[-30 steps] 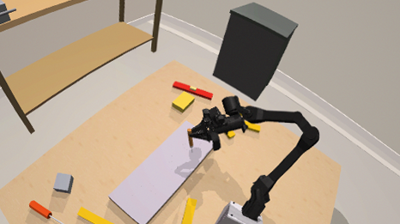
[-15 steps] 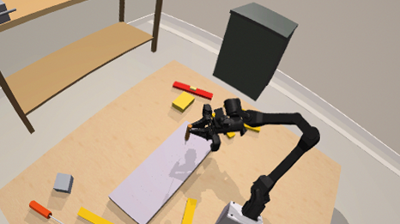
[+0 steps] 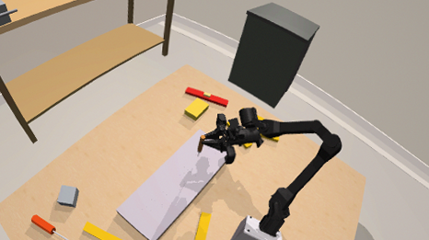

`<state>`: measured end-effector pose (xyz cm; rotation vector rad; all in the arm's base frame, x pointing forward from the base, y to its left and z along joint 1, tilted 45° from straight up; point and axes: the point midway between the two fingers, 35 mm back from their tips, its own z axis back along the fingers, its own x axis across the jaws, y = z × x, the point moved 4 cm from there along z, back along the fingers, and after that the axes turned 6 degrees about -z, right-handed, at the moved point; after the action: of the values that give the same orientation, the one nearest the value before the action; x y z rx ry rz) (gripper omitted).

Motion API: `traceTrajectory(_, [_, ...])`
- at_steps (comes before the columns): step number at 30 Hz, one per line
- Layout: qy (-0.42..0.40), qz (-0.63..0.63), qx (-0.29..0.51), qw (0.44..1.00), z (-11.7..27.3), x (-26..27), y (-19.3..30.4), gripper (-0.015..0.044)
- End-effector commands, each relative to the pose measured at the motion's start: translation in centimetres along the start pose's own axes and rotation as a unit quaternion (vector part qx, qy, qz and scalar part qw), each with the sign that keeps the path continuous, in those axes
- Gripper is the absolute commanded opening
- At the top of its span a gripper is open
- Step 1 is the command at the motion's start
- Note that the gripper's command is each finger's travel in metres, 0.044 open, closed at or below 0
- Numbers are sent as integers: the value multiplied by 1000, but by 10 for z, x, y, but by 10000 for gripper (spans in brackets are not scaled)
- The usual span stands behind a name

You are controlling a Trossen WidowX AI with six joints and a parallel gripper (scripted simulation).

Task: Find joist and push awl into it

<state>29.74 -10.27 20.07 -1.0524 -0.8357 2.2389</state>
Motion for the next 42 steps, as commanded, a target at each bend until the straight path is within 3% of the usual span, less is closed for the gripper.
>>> traceTrajectory(1, [-2, 3, -3, 1000, -1, 0, 4, 0])
traceTrajectory(42, [-2, 3, -3, 1000, -5, -5, 52, 0])
